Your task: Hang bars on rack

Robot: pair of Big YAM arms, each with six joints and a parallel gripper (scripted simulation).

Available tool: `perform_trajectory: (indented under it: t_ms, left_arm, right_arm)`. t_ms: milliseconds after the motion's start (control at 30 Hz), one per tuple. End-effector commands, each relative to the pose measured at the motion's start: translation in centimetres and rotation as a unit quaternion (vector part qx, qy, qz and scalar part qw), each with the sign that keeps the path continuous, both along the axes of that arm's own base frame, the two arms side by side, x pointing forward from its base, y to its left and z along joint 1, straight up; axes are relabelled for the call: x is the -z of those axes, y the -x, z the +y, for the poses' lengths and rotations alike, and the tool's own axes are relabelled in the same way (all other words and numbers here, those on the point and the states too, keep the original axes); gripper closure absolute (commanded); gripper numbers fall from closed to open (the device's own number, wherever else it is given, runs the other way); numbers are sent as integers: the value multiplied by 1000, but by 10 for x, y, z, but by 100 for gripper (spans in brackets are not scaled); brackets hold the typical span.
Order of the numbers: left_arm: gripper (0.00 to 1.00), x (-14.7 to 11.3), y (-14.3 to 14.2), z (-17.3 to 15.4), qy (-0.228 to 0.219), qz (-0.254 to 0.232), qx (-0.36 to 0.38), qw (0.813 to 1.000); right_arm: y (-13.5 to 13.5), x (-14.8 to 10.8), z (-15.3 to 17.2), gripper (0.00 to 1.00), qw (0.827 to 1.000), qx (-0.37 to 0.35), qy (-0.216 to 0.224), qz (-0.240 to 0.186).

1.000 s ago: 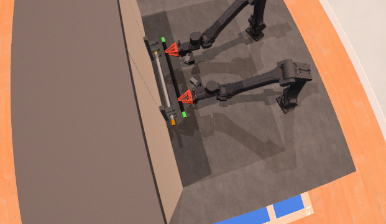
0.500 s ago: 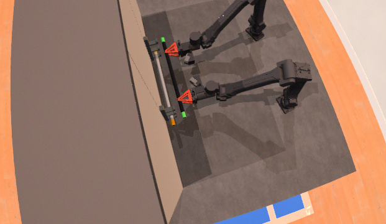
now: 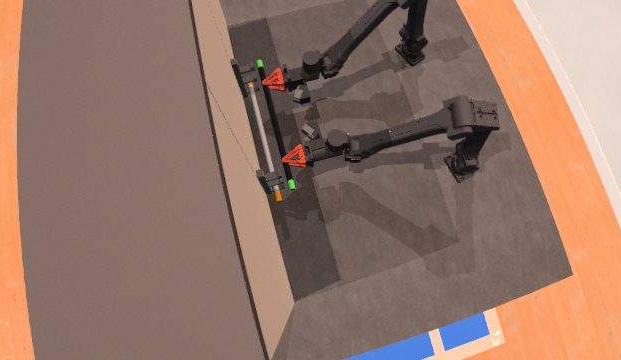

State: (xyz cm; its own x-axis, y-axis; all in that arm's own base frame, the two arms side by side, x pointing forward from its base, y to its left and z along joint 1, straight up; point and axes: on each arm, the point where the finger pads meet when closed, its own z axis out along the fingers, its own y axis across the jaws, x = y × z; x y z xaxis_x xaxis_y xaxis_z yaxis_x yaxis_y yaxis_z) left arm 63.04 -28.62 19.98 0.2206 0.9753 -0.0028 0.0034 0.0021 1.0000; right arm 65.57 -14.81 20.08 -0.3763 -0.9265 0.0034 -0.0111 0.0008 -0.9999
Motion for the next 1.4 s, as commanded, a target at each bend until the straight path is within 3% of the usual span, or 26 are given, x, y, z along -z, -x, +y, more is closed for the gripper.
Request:
perform_trajectory:
  t_ms: [0, 1367]
  left_arm:
    - [100, -40, -22, 1, 24, -34, -7, 999]
    - [100, -41, -47, -3, 24, -34, -7, 999]
  right_arm:
    - [-13, -26, -14, 100, 1000, 8, -2, -27]
    - [-37, -26, -22, 100, 1000, 8, -2, -27]
